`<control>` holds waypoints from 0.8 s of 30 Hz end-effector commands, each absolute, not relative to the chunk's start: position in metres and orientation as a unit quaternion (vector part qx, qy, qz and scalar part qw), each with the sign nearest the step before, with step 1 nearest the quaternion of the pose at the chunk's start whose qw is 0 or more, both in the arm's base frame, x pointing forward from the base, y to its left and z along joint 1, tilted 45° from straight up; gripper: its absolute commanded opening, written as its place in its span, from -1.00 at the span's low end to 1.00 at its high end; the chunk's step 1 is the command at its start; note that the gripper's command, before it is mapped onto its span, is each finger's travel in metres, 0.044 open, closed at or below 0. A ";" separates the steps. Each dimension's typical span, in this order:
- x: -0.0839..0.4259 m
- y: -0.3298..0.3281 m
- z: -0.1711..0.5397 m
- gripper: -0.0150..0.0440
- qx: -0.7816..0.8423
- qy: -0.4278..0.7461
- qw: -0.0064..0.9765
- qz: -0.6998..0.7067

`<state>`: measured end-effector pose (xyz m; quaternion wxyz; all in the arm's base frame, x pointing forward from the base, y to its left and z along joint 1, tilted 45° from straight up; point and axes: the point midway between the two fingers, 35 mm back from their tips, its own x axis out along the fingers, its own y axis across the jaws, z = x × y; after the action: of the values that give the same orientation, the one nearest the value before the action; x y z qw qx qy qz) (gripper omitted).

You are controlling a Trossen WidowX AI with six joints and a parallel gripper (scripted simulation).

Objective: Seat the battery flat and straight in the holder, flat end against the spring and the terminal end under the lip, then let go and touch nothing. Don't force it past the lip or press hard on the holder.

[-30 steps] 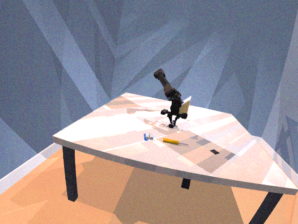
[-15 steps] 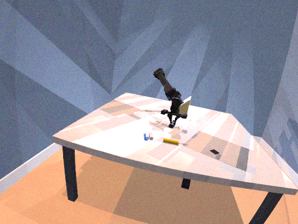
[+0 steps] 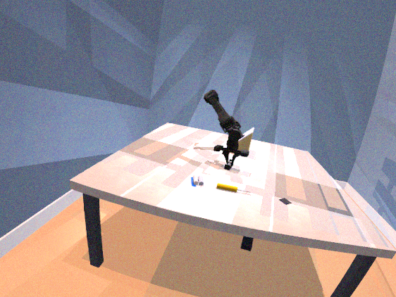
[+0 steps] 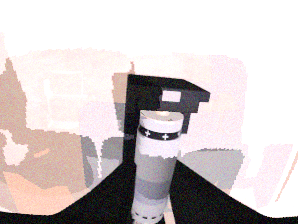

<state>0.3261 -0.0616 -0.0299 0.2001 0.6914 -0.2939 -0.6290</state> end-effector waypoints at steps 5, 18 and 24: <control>0.320 -0.062 -0.030 -0.29 0.693 -0.292 0.203 -0.627; 0.318 -0.062 -0.030 -0.29 0.696 -0.290 0.203 -0.625; 0.318 -0.062 -0.030 -0.29 0.696 -0.290 0.203 -0.625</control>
<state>0.3184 -0.0614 -0.0302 0.2022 0.6967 -0.2911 -0.6237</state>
